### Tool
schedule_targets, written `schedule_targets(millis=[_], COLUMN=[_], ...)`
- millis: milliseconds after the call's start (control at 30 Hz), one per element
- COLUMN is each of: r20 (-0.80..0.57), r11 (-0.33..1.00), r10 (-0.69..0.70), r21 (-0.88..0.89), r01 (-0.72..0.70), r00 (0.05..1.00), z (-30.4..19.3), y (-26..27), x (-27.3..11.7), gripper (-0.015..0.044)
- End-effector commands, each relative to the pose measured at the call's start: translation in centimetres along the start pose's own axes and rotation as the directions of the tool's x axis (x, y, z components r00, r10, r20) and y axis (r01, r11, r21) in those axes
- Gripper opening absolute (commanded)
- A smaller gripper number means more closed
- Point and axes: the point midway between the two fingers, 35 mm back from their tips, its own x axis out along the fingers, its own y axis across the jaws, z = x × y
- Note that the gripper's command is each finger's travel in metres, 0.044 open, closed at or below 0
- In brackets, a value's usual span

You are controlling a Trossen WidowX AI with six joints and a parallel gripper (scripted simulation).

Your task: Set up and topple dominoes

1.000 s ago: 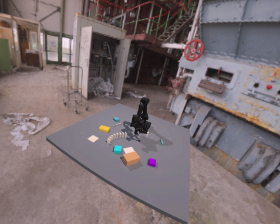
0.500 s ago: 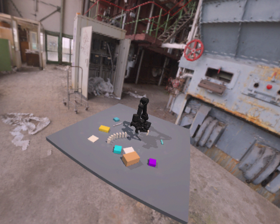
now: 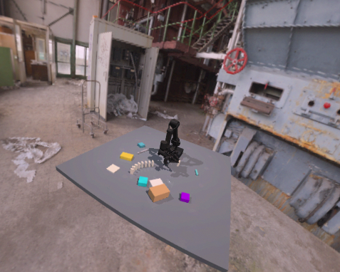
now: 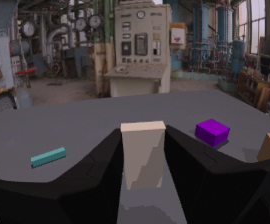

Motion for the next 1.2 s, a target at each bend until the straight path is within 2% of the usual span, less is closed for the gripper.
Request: schedule_targets(millis=[0, 667, 1067, 1167], r20=[-0.003, -0.024, -0.025, -0.025], r11=[1.000, 1.000, 1.000, 1.000], r10=[0.002, 0.008, 0.008, 0.008], r21=[-0.010, -0.010, -0.010, -0.010], r01=[-0.002, -0.008, -0.008, -0.008], r00=[1.000, 1.000, 1.000, 1.000], z=[-1.3, -8.7, -8.9, -8.9], y=[-0.1, 0.7, 0.8, 0.8], x=[0.1, 0.5, 0.5, 0.5], gripper=[0.0107, 0.0107, 0.0107, 0.0186])
